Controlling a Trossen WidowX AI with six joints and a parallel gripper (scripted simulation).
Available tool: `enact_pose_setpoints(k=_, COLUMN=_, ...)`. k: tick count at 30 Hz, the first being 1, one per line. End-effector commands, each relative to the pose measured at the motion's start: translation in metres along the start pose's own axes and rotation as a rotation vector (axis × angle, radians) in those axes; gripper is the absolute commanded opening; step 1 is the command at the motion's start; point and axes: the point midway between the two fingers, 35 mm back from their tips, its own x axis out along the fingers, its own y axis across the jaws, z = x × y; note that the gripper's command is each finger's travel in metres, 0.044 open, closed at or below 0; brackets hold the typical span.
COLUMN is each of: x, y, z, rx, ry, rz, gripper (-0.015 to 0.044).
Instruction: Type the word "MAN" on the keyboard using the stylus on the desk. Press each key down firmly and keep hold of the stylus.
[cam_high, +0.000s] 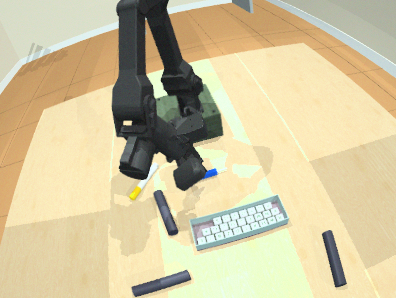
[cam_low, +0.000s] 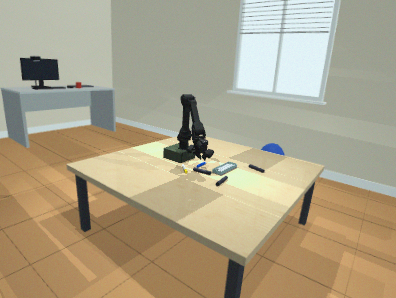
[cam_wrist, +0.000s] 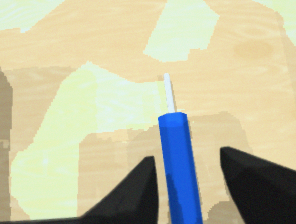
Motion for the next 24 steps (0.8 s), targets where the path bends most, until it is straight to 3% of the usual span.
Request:
enact_pose_setpoints(k=1, x=0.004, y=0.002, z=-0.001, rx=-0.002, ry=-0.007, rz=0.006, gripper=0.015)
enact_pose_setpoints(k=24, x=0.019, y=0.002, z=-0.009, rx=-0.002, ry=-0.007, rz=0.006, gripper=0.015)
